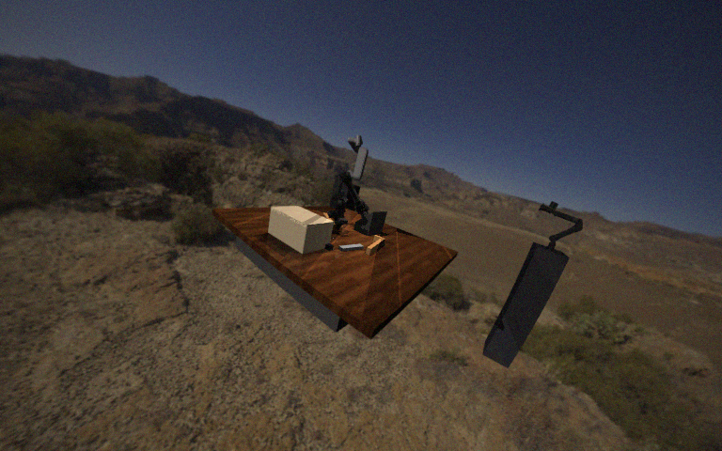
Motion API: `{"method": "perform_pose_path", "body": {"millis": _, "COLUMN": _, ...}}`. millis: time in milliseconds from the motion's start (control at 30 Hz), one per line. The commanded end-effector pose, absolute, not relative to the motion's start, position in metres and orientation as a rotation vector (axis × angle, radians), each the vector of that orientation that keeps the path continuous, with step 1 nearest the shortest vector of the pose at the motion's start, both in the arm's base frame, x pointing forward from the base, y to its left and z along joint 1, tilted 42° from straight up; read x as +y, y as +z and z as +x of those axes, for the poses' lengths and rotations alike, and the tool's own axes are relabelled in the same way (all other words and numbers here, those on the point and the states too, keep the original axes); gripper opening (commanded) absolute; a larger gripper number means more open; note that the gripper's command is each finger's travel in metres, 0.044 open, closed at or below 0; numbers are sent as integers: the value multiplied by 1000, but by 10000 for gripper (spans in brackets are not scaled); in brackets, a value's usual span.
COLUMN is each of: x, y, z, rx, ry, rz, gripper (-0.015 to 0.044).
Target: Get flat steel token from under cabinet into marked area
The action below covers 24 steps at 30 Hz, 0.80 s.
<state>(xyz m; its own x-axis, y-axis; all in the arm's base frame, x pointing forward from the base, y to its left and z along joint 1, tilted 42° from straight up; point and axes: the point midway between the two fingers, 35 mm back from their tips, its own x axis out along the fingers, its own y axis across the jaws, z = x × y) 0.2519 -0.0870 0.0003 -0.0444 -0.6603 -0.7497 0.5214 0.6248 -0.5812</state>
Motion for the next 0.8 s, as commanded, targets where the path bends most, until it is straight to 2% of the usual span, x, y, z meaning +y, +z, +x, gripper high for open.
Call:
{"method": "perform_pose_path", "body": {"millis": 0, "x": -92, "y": 5, "z": 250, "rx": 1297, "ry": -962, "rz": -132, "gripper": 0}}
{"method": "perform_pose_path", "body": {"millis": 767, "x": -112, "y": 24, "z": 245, "rx": 1296, "ry": -963, "rz": -134, "gripper": 0}}
